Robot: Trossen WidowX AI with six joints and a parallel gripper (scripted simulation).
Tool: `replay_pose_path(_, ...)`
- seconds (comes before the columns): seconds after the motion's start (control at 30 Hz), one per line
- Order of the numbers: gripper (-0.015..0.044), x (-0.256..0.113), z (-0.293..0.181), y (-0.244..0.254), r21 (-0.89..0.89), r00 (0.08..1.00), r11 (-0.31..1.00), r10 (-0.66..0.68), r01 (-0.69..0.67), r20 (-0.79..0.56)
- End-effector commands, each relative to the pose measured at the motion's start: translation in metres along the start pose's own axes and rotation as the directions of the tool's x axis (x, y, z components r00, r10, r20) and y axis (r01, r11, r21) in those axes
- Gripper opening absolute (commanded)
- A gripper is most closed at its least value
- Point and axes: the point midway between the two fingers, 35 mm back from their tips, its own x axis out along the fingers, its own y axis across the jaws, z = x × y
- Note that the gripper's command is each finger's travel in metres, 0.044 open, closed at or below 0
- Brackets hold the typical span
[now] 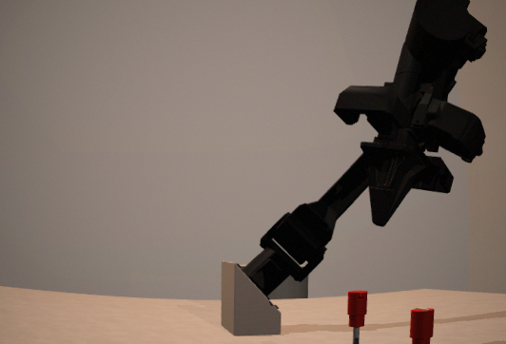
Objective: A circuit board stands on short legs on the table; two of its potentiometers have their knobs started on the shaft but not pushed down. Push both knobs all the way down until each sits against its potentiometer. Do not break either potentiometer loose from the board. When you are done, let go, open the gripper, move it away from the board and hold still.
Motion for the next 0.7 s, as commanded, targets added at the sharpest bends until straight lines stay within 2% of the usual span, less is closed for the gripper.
replay_pose_path(0.0, 0.0000, 0.007, -0.001, -0.008, 0.123, 0.996, 0.989, 0.077, -0.082, 0.042)
replay_pose_path(0.47, 0.0000, 0.027, -0.008, -0.032, 0.454, 0.939, 0.824, 0.272, -0.340, 0.209)
replay_pose_path(0.67, 0.0000, 0.028, -0.008, -0.033, 0.467, 0.935, 0.811, 0.280, -0.352, 0.218)
